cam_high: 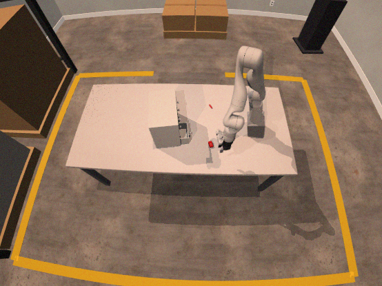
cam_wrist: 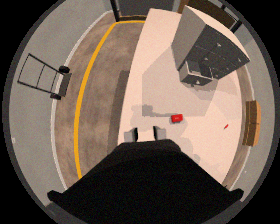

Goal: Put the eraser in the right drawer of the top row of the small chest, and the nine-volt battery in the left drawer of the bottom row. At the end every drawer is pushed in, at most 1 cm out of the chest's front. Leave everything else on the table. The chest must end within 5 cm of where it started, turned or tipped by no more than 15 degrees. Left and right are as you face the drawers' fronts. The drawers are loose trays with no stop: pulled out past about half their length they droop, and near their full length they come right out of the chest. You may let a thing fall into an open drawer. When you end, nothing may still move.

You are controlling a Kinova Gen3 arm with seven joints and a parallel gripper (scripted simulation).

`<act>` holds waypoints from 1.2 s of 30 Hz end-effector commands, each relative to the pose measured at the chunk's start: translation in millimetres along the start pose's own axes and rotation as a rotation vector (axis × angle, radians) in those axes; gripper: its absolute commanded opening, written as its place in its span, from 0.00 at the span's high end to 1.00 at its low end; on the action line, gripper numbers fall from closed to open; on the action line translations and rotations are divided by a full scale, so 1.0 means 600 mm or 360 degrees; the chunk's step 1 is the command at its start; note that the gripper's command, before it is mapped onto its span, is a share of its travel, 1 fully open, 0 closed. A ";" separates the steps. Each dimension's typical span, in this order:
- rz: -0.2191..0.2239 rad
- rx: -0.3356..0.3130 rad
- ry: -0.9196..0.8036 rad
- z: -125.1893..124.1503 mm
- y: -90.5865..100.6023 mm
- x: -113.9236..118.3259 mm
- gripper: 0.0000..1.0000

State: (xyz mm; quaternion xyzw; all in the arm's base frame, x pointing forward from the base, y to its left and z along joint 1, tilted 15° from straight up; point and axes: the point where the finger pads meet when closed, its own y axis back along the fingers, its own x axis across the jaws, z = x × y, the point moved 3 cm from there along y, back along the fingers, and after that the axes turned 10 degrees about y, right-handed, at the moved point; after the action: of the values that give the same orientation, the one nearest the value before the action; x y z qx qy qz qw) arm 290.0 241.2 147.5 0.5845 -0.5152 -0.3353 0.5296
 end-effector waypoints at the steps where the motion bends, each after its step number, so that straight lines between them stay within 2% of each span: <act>1: 0.0024 -0.0016 0.0075 -0.003 -0.017 0.017 0.33; 8: 0.0058 -0.0043 0.0235 -0.006 -0.041 0.043 0.33; 19: 0.0112 -0.0112 0.0738 -0.010 -0.104 0.112 0.33; 21: 0.0112 -0.0112 0.0738 -0.010 -0.104 0.112 0.33; 28: 0.0100 -0.0157 0.1129 -0.002 -0.142 0.151 0.33; 36: 0.0055 -0.0161 0.1586 0.007 -0.177 0.184 0.33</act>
State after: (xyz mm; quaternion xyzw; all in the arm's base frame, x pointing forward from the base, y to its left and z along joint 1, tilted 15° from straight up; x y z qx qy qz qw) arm 338.1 138.0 70.2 0.6358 -0.2217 -0.0413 0.7381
